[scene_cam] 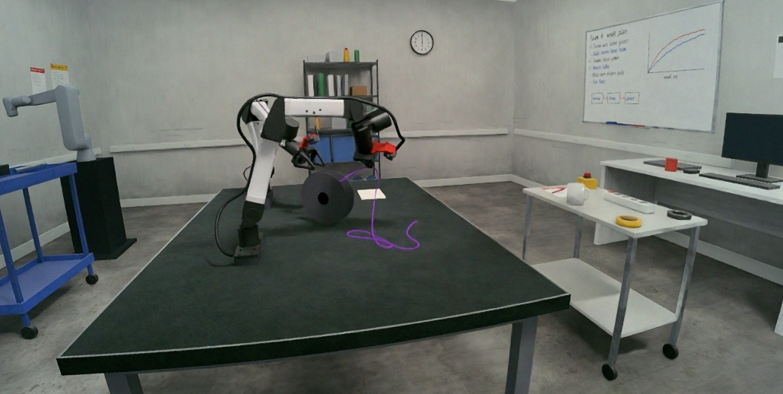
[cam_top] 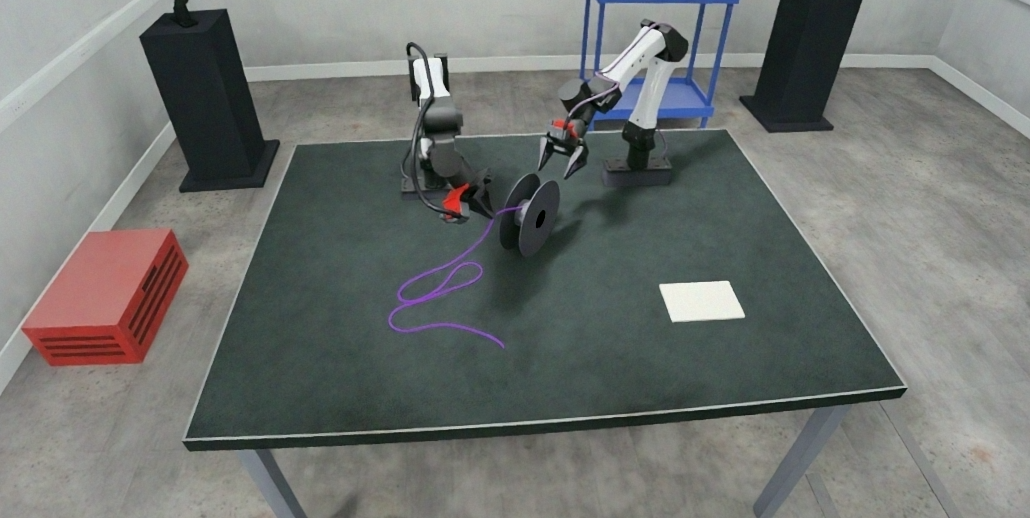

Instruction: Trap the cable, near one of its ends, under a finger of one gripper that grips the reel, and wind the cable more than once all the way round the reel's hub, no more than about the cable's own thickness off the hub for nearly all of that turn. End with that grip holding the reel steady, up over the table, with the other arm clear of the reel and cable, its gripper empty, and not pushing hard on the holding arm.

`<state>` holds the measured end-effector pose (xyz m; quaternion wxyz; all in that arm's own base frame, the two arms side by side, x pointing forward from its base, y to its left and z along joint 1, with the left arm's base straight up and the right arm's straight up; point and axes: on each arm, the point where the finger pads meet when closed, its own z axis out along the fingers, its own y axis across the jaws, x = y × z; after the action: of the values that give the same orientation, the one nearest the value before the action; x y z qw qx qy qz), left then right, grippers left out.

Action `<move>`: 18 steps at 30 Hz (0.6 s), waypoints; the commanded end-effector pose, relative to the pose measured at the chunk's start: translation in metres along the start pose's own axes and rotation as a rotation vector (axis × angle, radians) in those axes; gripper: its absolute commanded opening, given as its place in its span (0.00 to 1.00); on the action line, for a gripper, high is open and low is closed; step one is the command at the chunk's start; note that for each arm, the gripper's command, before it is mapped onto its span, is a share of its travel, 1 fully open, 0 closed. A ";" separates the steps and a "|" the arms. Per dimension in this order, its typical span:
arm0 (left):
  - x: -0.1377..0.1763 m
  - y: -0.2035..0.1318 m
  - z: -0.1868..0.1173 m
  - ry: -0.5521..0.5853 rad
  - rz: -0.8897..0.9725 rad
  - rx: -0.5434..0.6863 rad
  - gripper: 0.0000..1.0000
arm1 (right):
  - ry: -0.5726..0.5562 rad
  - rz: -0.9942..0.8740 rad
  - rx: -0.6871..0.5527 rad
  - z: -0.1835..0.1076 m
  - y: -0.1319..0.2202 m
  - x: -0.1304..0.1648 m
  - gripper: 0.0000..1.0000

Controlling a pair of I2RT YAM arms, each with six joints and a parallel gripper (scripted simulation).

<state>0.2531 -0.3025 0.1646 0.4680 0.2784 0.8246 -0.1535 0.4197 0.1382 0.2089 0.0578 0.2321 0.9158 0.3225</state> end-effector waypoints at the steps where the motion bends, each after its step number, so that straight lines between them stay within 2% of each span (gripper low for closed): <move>1: 0.003 0.001 -0.001 -0.004 -0.002 0.003 0.75 | -0.063 -0.011 -0.034 -0.016 0.007 -0.005 0.00; 8: 0.004 -0.001 0.000 -0.002 -0.003 0.000 0.75 | -0.058 -0.022 -0.037 -0.010 0.010 0.018 0.00; 12: 0.005 -0.002 0.000 0.000 -0.002 -0.001 0.75 | -0.086 -0.036 -0.059 -0.020 0.022 0.008 0.00; 15: 0.004 -0.001 0.000 0.000 -0.003 -0.002 0.75 | -0.048 -0.018 -0.037 -0.005 0.010 -0.001 0.00; 18: 0.004 0.000 0.000 0.000 -0.003 -0.002 0.75 | -0.041 -0.018 -0.035 -0.005 0.010 0.001 0.00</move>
<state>0.2521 -0.3034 0.1644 0.4680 0.2797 0.8240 -0.1544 0.4101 0.1416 0.2125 0.0699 0.2389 0.9127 0.3240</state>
